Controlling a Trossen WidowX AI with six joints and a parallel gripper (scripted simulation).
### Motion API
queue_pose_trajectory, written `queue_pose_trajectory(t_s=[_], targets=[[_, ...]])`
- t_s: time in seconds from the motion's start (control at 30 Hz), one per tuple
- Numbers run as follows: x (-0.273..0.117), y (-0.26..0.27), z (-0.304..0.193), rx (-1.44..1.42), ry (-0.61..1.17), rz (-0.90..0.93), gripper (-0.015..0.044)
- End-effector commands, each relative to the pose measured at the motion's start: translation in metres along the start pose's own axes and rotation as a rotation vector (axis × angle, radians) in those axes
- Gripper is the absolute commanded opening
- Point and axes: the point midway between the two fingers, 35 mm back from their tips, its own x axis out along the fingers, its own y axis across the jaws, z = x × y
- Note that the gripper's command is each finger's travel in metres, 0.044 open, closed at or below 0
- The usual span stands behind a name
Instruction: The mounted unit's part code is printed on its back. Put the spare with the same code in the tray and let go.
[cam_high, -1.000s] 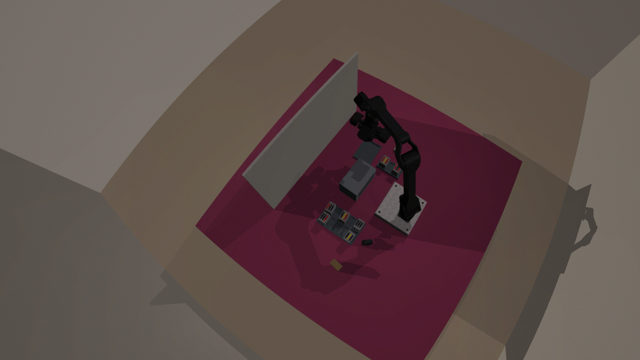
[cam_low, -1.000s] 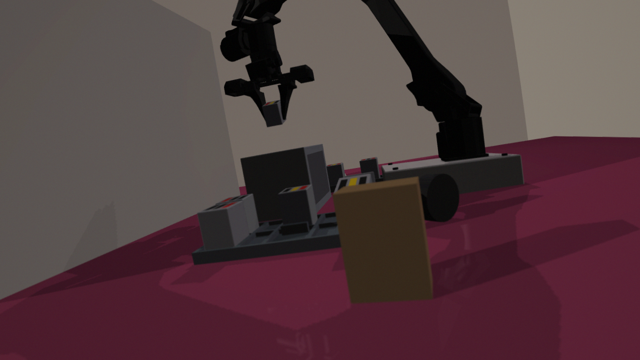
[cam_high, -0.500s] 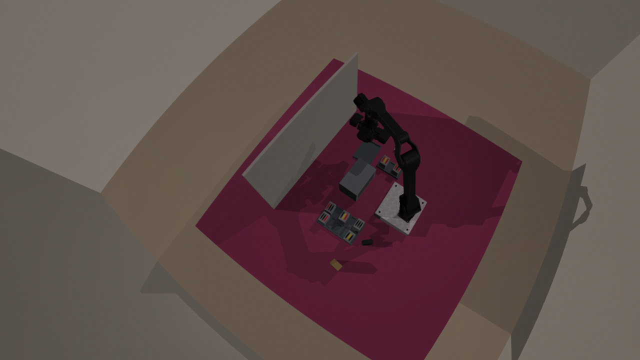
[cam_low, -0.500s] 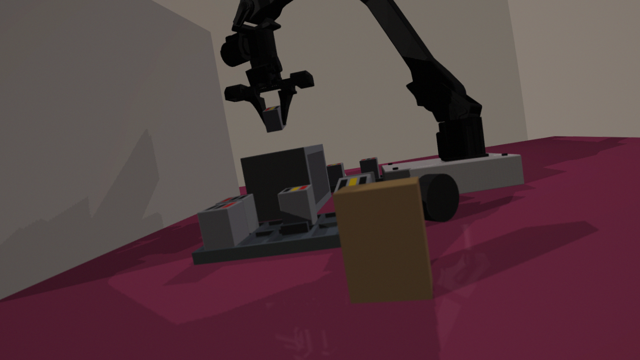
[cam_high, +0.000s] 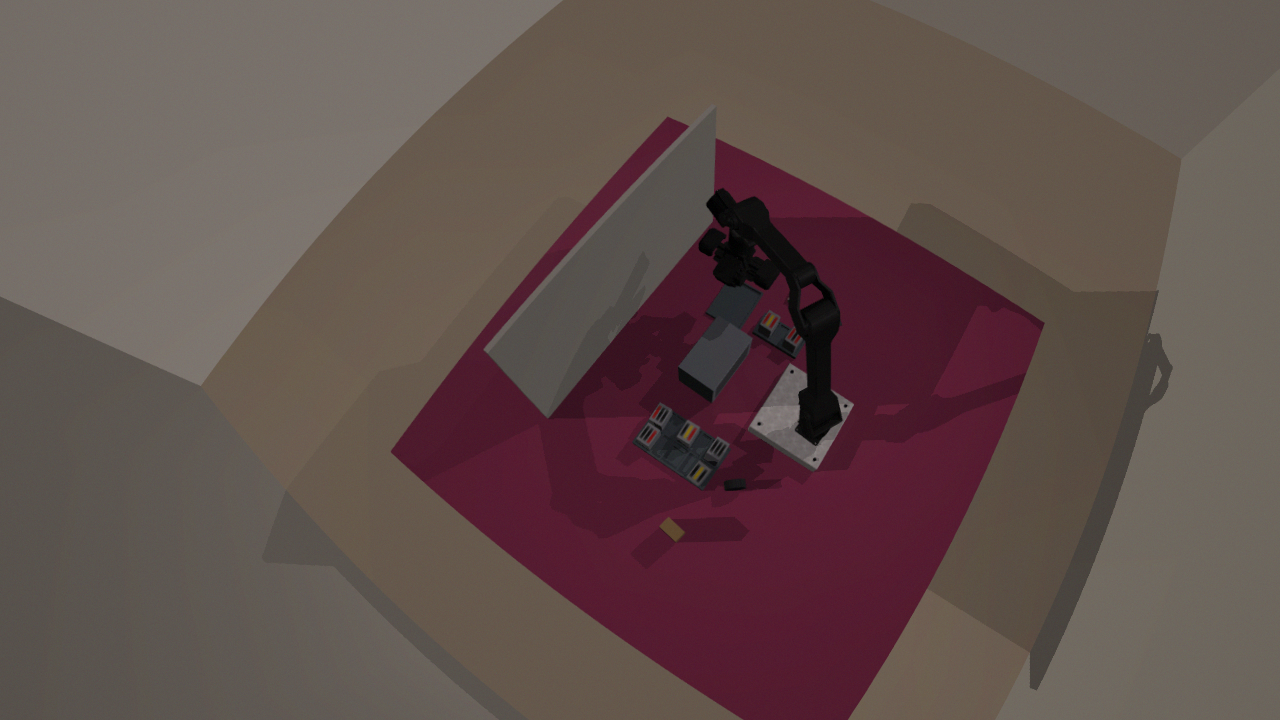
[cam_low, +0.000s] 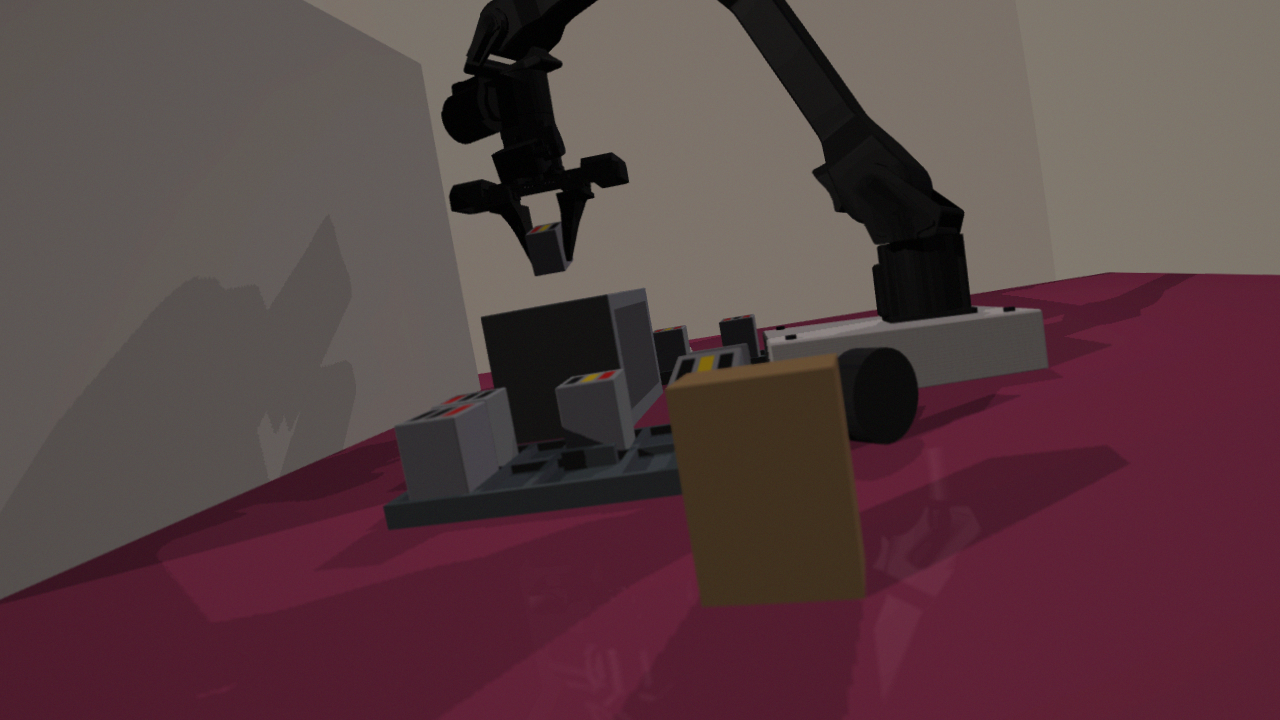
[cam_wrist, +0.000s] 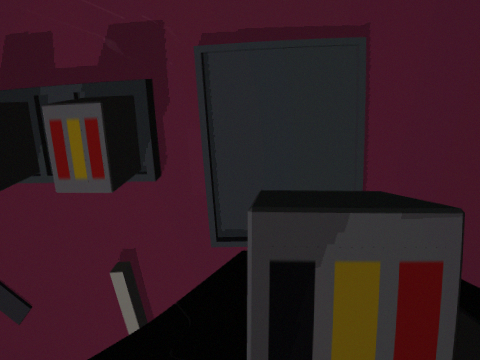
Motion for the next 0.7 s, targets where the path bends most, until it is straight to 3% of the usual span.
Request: queue_pose_trajectory(t_s=[0.0,0.67], targets=[[0.005,0.001,0.000,-0.003,0.001,0.006,0.0000],[0.020,-0.001,-0.001,-0.003,0.001,0.006,0.0000]])
